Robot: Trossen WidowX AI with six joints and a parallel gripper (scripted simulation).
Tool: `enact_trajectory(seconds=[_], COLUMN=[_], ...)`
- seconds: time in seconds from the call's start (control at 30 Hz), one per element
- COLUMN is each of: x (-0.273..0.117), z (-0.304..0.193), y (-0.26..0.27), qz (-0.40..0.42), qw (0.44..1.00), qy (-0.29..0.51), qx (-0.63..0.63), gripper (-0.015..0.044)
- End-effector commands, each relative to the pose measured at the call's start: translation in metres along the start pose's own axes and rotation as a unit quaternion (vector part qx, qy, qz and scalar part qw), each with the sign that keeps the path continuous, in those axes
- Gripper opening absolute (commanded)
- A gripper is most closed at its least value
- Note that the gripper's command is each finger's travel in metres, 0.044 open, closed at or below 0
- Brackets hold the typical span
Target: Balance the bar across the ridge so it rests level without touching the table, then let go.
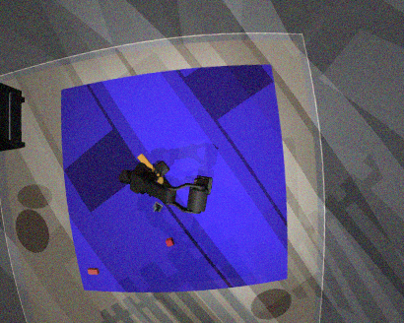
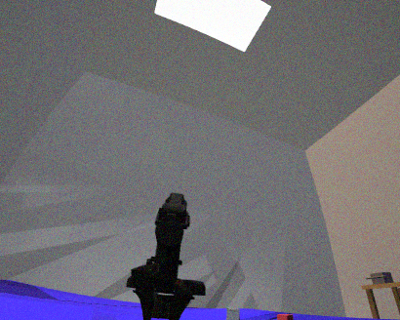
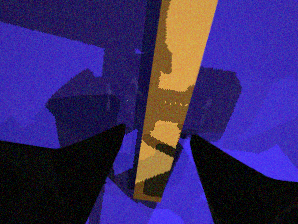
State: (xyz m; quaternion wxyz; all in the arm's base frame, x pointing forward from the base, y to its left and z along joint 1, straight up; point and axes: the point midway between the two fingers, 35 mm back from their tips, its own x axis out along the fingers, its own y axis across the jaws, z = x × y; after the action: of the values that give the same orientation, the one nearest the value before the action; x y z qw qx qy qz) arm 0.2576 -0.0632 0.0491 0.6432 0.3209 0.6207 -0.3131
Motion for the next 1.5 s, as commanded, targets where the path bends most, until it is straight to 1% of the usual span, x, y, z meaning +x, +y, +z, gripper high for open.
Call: enact_trajectory(seconds=[0.0, 0.07, 0.27, 0.53, 0.67, 1.47], x=[0.002, 0.002, 0.000, 0.000, -0.006, -0.066], z=[-0.001, -0.001, 0.000, 0.000, 0.001, 0.004], y=[-0.002, -0.002, 0.000, 0.000, 0.001, 0.003], qz=[-0.004, -0.004, 0.000, 0.000, 0.000, -0.002], qw=[1.000, 1.000, 1.000, 1.000, 1.000, 1.000], qy=[0.002, 0.002, 0.000, 0.000, 0.000, 0.001], qx=[0.003, 0.003, 0.000, 0.000, 0.000, 0.002], gripper=[0.0315, 0.0315, 0.0157, 0.0104, 0.0000, 0.0000])
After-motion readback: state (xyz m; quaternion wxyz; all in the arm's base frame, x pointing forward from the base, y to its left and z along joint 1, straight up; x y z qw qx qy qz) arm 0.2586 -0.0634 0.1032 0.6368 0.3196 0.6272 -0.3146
